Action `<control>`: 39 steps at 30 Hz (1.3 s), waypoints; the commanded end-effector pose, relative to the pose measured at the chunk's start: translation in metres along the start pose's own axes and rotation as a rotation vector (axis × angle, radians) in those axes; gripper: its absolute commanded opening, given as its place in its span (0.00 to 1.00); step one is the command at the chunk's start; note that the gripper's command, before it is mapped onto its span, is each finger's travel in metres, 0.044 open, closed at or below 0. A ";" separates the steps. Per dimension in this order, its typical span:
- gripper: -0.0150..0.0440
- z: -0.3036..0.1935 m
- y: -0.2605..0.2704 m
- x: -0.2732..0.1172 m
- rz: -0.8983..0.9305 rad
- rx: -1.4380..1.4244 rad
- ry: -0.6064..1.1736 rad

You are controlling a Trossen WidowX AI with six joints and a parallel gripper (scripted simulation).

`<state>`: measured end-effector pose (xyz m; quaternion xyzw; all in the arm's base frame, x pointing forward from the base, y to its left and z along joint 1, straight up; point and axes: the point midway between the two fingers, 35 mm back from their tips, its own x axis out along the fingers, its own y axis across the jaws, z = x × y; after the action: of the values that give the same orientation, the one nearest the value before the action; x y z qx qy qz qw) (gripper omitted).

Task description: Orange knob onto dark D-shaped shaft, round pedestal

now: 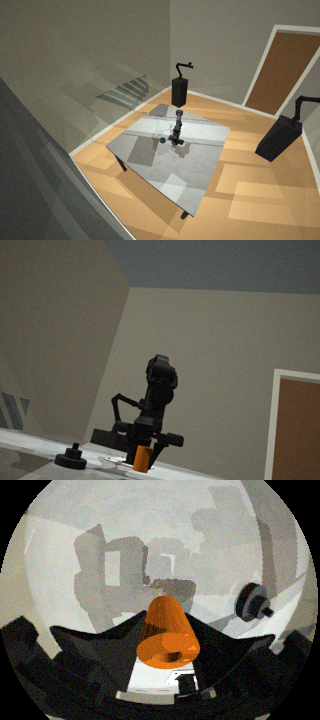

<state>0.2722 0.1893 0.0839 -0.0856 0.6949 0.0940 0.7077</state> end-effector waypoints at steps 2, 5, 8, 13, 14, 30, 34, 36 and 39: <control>0.25 0.003 0.001 -0.033 0.005 0.000 -0.019; 0.25 0.002 0.001 -0.049 0.005 0.000 -0.019; 0.25 0.001 0.000 -0.065 0.005 0.000 -0.018; 0.25 -0.004 -0.001 -0.091 0.005 0.000 -0.018; 0.25 -0.005 -0.002 -0.096 0.005 0.000 -0.018; 0.25 0.003 -0.027 -0.097 0.002 0.001 -0.020; 0.25 0.006 -0.039 -0.094 0.001 0.001 -0.020; 0.25 0.008 -0.045 -0.092 0.000 0.001 -0.020; 0.25 0.010 -0.054 -0.089 -0.001 0.001 -0.021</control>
<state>0.2891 0.1474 0.1756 -0.0825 0.6887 0.0929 0.7144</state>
